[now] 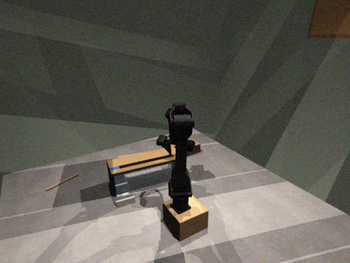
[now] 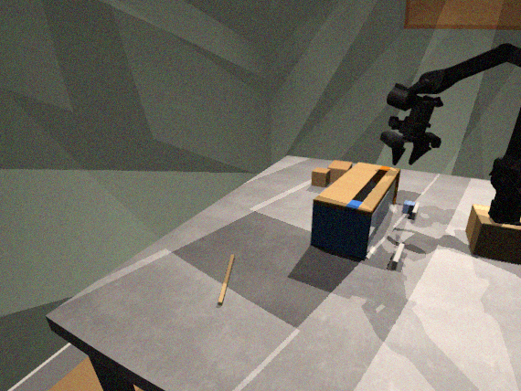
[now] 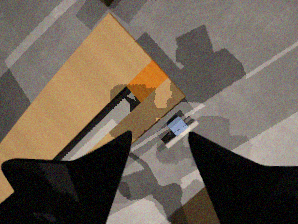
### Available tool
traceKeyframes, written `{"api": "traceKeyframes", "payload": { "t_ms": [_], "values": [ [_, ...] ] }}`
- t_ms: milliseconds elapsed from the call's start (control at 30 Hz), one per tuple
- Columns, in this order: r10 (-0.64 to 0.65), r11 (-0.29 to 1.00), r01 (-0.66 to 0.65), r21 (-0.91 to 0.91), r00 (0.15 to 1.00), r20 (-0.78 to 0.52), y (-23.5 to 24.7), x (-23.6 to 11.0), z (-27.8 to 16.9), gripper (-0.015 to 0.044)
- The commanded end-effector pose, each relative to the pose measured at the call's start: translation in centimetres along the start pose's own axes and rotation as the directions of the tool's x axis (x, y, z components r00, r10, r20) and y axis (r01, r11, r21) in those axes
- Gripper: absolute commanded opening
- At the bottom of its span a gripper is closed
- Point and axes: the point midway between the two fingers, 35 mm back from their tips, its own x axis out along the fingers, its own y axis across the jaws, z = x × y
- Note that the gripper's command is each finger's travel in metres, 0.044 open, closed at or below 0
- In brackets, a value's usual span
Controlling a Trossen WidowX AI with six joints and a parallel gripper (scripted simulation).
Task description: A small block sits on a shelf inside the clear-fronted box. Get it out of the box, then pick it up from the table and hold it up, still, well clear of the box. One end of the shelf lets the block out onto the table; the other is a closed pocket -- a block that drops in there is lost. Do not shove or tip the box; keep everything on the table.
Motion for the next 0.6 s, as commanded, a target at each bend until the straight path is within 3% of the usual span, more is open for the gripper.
{"api": "traceKeyframes", "payload": {
  "t_ms": [0, 300, 567],
  "values": [
    [0.101, 0.576, -0.066, 0.814, 0.995, 0.01, -1.8, 0.0, -0.8, 0.0285],
    [0.149, 0.093, -0.044, 0.995, 0.988, 0.03, -2.6, -0.3, -0.9, 0.0285],
    [0.186, -0.353, 0.019, 0.936, 0.981, 0.05, -3.2, -0.5, -0.9, 0.0285]
  ]
}}
